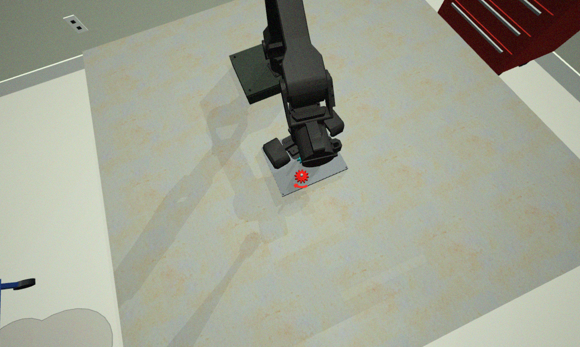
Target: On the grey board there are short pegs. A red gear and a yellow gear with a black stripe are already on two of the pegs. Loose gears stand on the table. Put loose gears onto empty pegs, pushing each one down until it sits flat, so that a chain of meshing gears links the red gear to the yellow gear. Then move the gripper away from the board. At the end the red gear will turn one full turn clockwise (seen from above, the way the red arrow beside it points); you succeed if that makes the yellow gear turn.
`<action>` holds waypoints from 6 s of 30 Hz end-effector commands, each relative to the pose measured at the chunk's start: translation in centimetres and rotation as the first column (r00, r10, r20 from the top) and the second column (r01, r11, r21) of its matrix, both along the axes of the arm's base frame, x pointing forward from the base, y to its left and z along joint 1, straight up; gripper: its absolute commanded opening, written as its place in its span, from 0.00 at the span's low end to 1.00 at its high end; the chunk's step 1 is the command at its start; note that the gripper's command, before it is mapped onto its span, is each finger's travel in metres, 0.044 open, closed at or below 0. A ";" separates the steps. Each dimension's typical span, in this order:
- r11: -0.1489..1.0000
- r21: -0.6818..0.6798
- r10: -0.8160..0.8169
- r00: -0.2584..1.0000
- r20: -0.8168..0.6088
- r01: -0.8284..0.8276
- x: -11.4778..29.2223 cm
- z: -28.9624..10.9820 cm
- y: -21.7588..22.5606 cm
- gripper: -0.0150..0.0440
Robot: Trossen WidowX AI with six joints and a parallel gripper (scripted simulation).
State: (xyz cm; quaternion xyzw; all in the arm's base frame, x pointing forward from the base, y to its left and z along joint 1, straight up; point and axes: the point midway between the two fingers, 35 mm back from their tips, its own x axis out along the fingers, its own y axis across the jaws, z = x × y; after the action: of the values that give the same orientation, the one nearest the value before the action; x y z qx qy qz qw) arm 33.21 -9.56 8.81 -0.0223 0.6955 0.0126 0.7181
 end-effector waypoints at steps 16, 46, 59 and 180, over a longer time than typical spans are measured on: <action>0.997 -0.004 0.071 0.997 0.000 -0.071 0.1 -0.3 -0.1 0.25; 0.989 0.003 -0.145 0.989 0.002 0.145 0.2 -4.6 -0.1 0.25; 0.994 0.002 -0.109 0.994 0.002 0.109 0.3 -4.4 -0.2 0.25; 1.000 0.000 0.021 1.000 -0.006 -0.021 -0.4 4.1 0.1 1.00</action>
State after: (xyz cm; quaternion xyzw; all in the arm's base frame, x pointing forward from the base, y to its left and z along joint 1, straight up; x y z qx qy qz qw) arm 32.76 -9.50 12.68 -0.0288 0.6993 0.0202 0.7140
